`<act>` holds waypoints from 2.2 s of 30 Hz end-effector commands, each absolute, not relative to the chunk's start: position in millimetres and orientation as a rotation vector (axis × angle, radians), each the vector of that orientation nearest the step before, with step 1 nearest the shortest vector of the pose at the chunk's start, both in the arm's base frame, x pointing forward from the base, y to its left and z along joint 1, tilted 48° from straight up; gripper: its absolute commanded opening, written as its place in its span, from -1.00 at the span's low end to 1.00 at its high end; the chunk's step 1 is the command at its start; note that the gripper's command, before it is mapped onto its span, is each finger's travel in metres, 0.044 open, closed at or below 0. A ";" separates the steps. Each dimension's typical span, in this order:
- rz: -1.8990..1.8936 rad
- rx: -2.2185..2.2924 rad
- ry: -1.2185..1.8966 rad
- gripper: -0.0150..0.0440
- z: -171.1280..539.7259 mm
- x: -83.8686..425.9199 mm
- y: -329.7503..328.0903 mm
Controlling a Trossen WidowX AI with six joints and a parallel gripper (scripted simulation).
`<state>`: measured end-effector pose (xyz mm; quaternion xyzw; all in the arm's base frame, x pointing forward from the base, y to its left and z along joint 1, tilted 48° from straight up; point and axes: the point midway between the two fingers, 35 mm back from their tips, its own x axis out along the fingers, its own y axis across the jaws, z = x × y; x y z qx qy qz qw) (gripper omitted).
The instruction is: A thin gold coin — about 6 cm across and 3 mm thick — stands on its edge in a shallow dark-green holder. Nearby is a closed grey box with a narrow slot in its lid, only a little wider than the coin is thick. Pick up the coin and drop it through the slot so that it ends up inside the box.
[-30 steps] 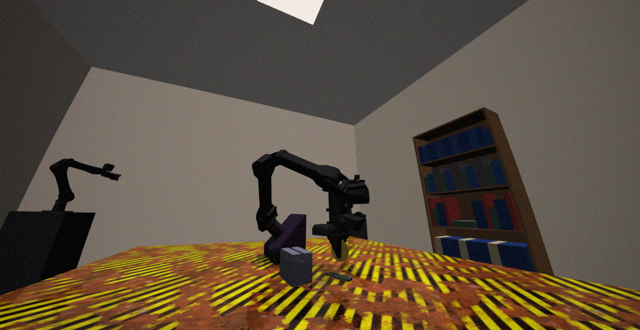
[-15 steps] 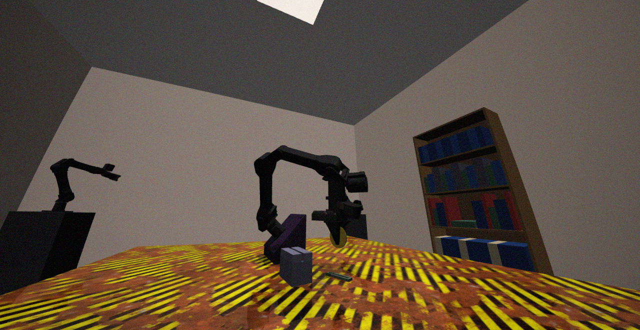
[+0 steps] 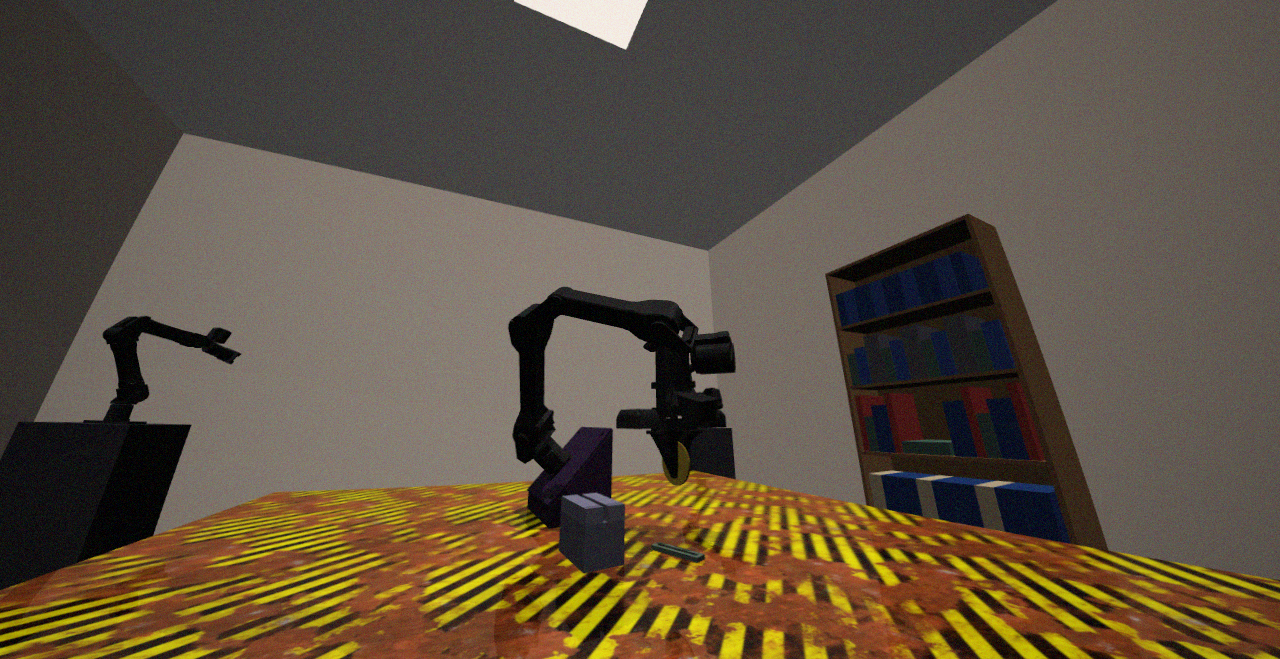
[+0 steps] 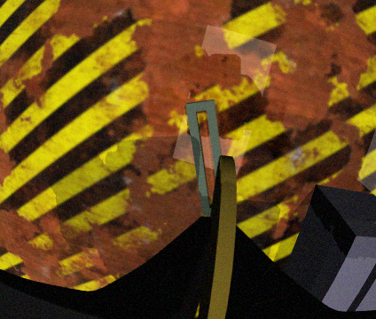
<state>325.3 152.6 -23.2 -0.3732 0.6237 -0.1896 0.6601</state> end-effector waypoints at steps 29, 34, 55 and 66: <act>-0.480 -0.781 1.385 -0.49 19.4 312.3 115.3; -0.480 -0.783 1.386 -0.49 27.7 307.4 106.3; -0.482 -0.791 1.388 -0.49 57.1 282.0 68.0; -0.485 -0.791 1.397 -0.49 55.1 281.3 67.9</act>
